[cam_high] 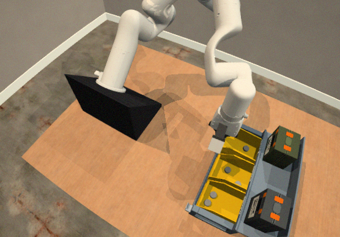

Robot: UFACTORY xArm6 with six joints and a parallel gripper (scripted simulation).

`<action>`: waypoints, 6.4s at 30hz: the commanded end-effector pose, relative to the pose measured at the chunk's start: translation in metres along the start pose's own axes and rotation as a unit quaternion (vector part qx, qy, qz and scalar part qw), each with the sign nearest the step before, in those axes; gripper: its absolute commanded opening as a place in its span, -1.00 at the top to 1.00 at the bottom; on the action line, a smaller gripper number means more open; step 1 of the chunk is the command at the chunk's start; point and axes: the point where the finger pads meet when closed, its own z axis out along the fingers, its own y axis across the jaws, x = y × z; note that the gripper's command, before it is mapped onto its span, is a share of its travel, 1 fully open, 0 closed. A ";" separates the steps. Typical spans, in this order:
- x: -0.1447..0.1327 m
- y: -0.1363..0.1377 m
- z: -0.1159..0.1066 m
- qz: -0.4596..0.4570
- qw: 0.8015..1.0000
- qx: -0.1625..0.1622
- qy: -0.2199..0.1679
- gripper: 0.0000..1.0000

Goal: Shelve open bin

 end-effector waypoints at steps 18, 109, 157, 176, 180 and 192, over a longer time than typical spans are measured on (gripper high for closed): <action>0.000 -0.013 -0.001 0.000 1.000 0.001 0.000 1.00; 0.000 -0.040 0.012 0.000 1.000 0.002 0.000 1.00; 0.000 -0.040 0.013 0.000 1.000 0.001 0.000 -1.00; 0.000 -0.040 0.013 0.000 1.000 0.001 0.000 -1.00; 0.000 -0.040 0.005 0.000 1.000 0.001 0.000 -1.00; 0.000 -0.040 -0.027 0.000 1.000 0.001 0.000 -1.00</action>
